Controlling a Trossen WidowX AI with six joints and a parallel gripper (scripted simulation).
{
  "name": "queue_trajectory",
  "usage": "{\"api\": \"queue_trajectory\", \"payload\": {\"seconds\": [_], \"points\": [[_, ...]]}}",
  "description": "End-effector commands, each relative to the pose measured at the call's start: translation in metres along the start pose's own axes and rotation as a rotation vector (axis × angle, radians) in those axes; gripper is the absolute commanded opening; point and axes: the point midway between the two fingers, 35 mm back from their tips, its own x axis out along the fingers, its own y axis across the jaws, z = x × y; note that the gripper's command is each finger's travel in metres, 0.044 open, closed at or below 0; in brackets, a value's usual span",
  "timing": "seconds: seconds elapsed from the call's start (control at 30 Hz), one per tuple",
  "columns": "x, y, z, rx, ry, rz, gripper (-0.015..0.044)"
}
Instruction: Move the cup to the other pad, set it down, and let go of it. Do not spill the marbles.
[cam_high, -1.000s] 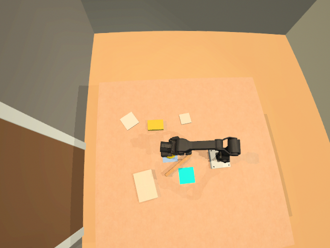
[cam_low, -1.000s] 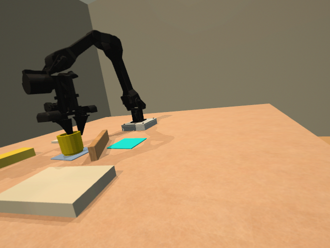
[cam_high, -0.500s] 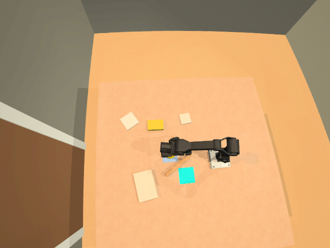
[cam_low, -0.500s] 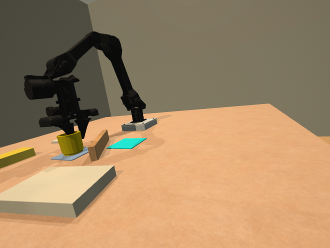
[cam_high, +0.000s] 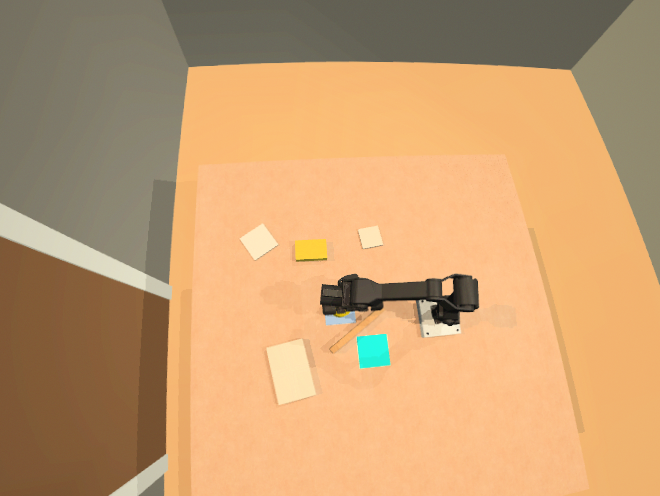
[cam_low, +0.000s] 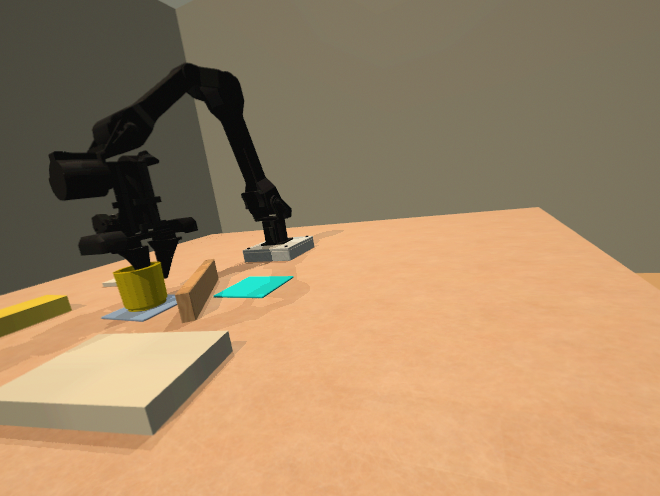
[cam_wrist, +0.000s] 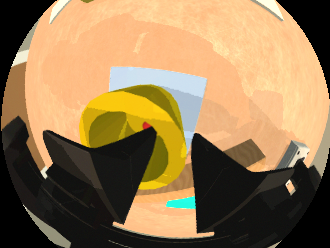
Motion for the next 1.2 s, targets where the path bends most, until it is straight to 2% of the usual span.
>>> {"api": "queue_trajectory", "payload": {"seconds": [0.0, 0.57, 1.17], "points": [[0.0, 0.0, 0.0, 0.0, 0.0, 0.0, 0.012], [0.0, 0.0, 0.0, 0.0, 0.0, 0.0, 0.0], [-0.05, 0.002, 0.0, 0.002, -0.002, -0.004, 0.0]]}}
